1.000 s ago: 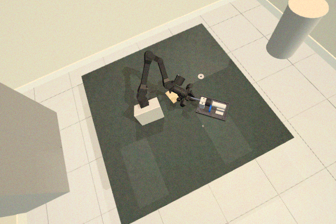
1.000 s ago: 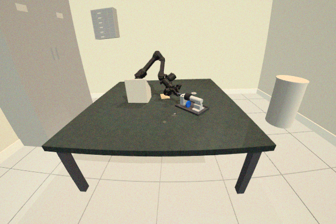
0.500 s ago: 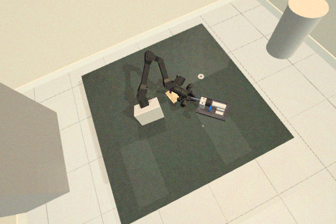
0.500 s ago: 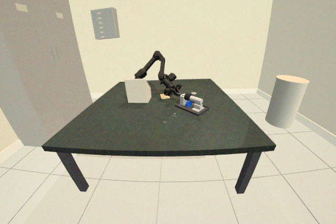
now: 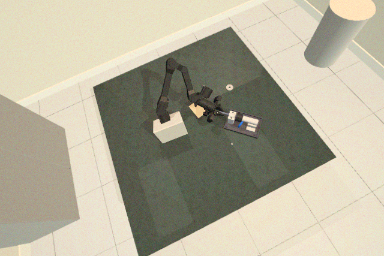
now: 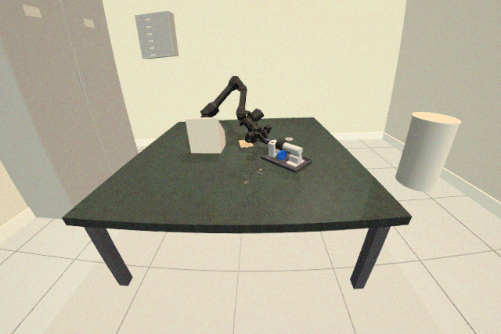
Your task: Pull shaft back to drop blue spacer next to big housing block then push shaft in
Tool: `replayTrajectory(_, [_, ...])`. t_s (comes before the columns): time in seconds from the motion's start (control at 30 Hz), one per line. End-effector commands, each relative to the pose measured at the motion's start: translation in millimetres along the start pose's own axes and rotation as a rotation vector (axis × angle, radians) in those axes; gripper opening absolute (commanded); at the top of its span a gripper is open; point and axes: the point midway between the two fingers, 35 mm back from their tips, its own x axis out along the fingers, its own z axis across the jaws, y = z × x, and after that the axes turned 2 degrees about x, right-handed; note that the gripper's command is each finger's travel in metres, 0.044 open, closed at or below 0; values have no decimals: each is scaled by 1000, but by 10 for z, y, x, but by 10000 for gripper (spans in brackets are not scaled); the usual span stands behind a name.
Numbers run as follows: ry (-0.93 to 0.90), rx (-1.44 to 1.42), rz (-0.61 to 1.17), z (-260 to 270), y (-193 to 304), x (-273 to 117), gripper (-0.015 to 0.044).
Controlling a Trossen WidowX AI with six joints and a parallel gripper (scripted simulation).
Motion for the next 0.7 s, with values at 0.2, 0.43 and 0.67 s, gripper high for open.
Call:
replayTrajectory(0.2, [-1,-3,1,-1,29,42,0])
replayTrajectory(0.43, [-1,-3,1,-2,44,65,0])
replayTrajectory(0.67, [-1,-3,2,-3,58,89,0])
